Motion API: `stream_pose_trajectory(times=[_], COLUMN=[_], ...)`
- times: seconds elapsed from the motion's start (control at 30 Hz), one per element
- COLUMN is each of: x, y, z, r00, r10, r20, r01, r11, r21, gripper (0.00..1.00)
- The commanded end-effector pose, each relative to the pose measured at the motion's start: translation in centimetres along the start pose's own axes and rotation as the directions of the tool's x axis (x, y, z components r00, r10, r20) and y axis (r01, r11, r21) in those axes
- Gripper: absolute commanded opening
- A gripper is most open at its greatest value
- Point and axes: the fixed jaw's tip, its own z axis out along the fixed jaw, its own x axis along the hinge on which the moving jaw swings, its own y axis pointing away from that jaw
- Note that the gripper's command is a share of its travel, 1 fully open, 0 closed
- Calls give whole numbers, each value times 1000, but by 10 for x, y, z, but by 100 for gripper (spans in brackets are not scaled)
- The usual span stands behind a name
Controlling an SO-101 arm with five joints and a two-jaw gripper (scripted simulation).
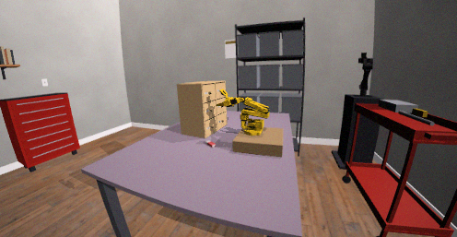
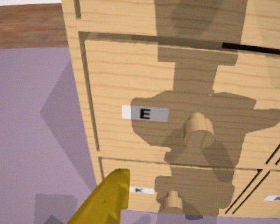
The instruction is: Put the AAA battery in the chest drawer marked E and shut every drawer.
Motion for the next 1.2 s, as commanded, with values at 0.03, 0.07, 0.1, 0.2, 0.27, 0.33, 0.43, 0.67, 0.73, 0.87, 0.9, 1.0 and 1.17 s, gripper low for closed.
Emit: stream_pose_trajectory(times=[0.03,0.07,0.1,0.2,0.27,0.33,0.43,0.67,0.73,0.87,0.9,1.0,1.17], x=[-3,-3,-3,-3,1,11,26,57,65,72,76,81,81], y=[2,2,2,2,2,2,2,1,1,1,1,1,1], z=[-2,-2,-2,-2,-1,-1,-2,-11,-16,-21,-24,-28,-28], r00=[1000,1000,1000,1000,1000,994,972,861,815,763,735,686,686], r10=[-3,-3,-3,-3,-5,-9,-15,-28,-32,-35,-37,-39,-39], r20=[15,15,15,15,-28,-112,-236,-508,-579,-645,-677,-727,-727], r01=[3,3,3,3,4,8,12,20,21,22,22,22,22], r11=[1000,1000,1000,1000,1000,1000,1000,1000,999,999,999,999,999], r21=[-12,-12,-12,-12,-12,-12,-13,-21,-24,-28,-30,-33,-33], gripper=[50,50,50,50,50,50,50,50,50,50,50,50,50])
